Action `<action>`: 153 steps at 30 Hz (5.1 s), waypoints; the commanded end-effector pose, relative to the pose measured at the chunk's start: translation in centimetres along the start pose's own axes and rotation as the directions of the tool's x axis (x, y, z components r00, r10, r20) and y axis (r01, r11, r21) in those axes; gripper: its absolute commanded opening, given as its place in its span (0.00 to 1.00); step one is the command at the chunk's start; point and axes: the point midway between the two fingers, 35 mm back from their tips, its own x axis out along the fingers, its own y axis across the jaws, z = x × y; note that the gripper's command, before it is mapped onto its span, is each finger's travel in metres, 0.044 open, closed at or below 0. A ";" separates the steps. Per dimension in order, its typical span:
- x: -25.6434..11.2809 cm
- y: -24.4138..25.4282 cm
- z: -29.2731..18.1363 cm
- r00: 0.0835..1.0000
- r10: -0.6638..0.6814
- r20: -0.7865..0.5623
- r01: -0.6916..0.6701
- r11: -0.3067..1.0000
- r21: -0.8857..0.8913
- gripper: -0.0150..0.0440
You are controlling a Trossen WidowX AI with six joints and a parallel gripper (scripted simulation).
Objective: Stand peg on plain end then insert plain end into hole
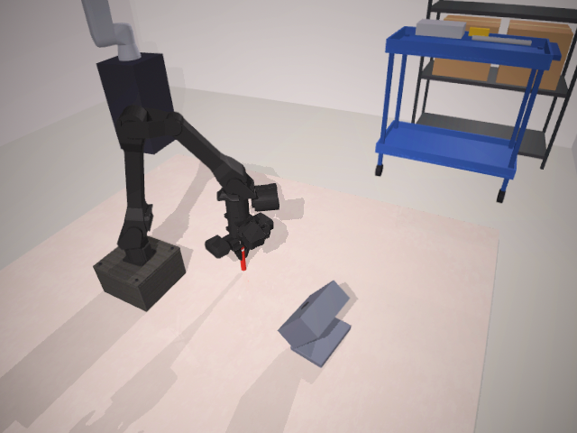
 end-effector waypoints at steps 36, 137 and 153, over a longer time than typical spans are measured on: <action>-6.8 0.0 2.9 0.983 0.088 0.161 -0.106 0.989 0.107 0.25; -8.9 -3.8 14.3 0.611 0.161 0.775 -0.675 0.617 0.405 0.25; -8.2 -3.9 15.9 0.592 0.156 0.791 -0.695 0.595 0.404 0.25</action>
